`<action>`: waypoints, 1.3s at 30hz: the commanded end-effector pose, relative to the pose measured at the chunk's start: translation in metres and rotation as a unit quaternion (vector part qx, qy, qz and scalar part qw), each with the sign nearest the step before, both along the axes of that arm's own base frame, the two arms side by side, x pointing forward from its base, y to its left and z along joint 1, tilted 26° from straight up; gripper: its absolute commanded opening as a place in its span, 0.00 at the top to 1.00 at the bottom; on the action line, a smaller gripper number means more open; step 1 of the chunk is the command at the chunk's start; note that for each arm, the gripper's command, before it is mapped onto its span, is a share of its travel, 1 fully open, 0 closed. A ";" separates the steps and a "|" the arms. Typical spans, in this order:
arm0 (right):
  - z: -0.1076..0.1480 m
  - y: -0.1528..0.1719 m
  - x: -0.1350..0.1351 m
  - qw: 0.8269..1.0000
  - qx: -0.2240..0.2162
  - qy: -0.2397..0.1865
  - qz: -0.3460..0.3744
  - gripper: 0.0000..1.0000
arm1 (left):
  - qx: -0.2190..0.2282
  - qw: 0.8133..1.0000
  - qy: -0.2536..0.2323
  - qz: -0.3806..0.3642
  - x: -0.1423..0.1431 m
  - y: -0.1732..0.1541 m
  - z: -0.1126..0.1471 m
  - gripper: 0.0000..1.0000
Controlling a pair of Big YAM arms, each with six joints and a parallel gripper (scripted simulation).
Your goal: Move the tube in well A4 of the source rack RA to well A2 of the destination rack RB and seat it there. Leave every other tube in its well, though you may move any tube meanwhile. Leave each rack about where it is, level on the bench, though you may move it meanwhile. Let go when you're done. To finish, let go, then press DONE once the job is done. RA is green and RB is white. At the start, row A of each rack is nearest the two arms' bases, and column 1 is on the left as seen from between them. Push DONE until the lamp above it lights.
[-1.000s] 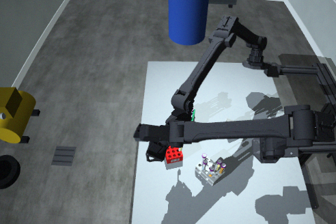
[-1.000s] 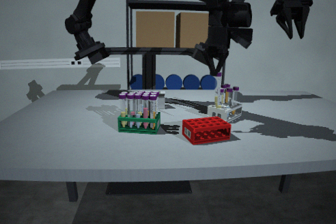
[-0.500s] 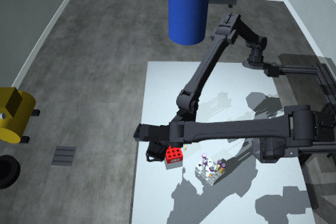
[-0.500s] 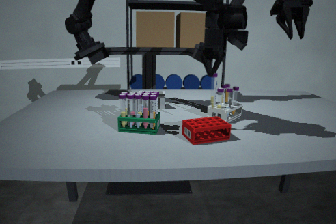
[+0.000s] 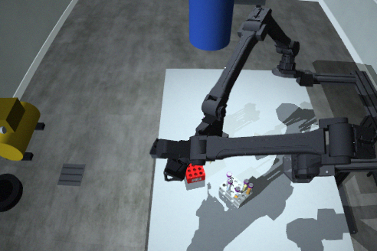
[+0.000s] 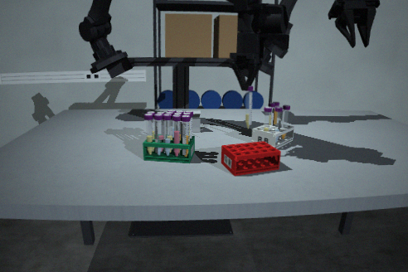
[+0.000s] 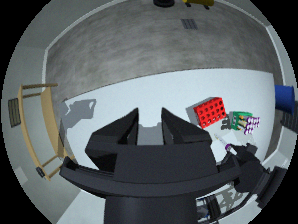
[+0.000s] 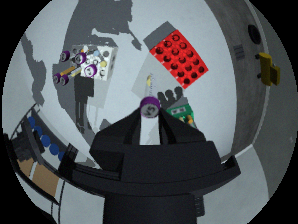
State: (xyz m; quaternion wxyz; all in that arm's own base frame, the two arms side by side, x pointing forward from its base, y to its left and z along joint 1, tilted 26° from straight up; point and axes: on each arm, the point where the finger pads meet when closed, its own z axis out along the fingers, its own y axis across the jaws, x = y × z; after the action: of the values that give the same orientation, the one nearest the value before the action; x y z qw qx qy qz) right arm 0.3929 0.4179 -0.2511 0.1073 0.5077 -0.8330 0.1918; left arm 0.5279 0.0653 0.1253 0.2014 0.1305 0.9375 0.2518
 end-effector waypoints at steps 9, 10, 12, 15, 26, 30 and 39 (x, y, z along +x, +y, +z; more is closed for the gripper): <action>0.021 -0.019 0.004 0.998 0.013 -0.033 -0.052 1.00 | 0.000 1.000 -0.018 -0.001 0.011 -0.002 0.015 0.70; 0.007 -0.024 -0.006 0.997 0.003 -0.033 -0.063 1.00 | 0.000 1.000 -0.018 -0.001 0.011 -0.002 0.015 0.70; 0.005 -0.023 -0.008 0.996 0.002 -0.039 -0.076 1.00 | 0.000 1.000 -0.018 -0.001 0.011 -0.002 0.015 0.70; 0.011 -0.016 -0.001 0.993 0.008 -0.057 -0.107 1.00 | 0.000 1.000 -0.018 -0.001 0.011 -0.002 0.015 0.70; 0.029 -0.026 0.007 0.969 0.021 -0.112 -0.220 1.00 | 0.000 1.000 -0.018 -0.001 0.011 -0.002 0.015 0.70; 0.032 -0.032 0.006 0.969 0.021 -0.112 -0.220 1.00 | 0.000 1.000 -0.018 -0.001 0.011 -0.002 0.015 0.70; 0.042 -0.059 -0.003 0.971 0.020 -0.107 -0.211 1.00 | 0.000 1.000 -0.018 -0.001 0.011 -0.002 0.015 0.70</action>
State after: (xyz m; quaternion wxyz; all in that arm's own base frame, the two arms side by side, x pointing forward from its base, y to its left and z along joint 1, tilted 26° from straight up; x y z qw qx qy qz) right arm 0.3771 0.3603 -0.2243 0.0615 0.3024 -0.9272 0.2123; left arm 0.5279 0.0653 0.1253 0.2014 0.1305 0.9375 0.2518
